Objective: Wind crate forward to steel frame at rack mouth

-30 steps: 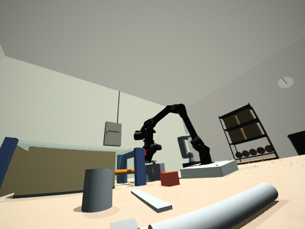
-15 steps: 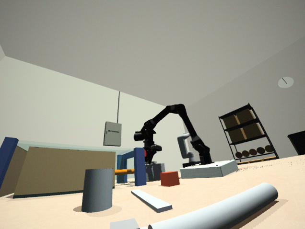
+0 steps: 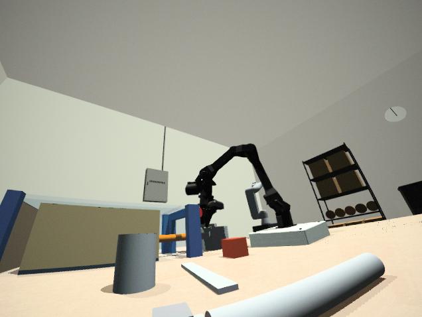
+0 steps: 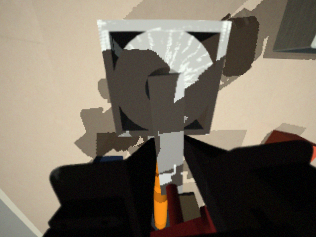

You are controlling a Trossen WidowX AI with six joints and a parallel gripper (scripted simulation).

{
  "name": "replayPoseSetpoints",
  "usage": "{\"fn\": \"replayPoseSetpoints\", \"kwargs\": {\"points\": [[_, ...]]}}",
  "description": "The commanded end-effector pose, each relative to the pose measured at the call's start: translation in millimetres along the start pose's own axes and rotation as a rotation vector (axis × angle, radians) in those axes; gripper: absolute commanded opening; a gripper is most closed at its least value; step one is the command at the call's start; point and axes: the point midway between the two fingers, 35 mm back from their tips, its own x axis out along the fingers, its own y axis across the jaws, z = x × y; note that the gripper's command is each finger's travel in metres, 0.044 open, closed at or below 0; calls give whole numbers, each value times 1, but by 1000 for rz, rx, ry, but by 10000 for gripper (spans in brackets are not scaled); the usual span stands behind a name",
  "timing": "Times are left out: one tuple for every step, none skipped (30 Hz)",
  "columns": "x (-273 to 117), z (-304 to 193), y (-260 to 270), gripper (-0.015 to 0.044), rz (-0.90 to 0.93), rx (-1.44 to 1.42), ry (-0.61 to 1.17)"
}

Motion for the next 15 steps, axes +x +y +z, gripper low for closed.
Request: {"fn": "replayPoseSetpoints", "kwargs": {"points": [[4, 1, 0, 0, 2, 7, -3], [4, 1, 0, 0, 2, 7, -3], [4, 1, 0, 0, 2, 7, -3], [4, 1, 1, 0, 3, 13, -3], [4, 1, 1, 0, 5, 29, -3], [4, 1, 2, 0, 7, 45, -3], [4, 1, 2, 0, 8, 50, -3], [4, 1, 2, 0, 8, 51, -3], [4, 1, 2, 0, 8, 51, -3], [4, 1, 2, 0, 8, 51, -3], [4, 1, 2, 0, 8, 51, -3], [4, 1, 2, 0, 8, 51, -3], [4, 1, 2, 0, 8, 51, -3], [4, 1, 2, 0, 8, 51, -3], [4, 1, 2, 0, 8, 51, -3]]}}
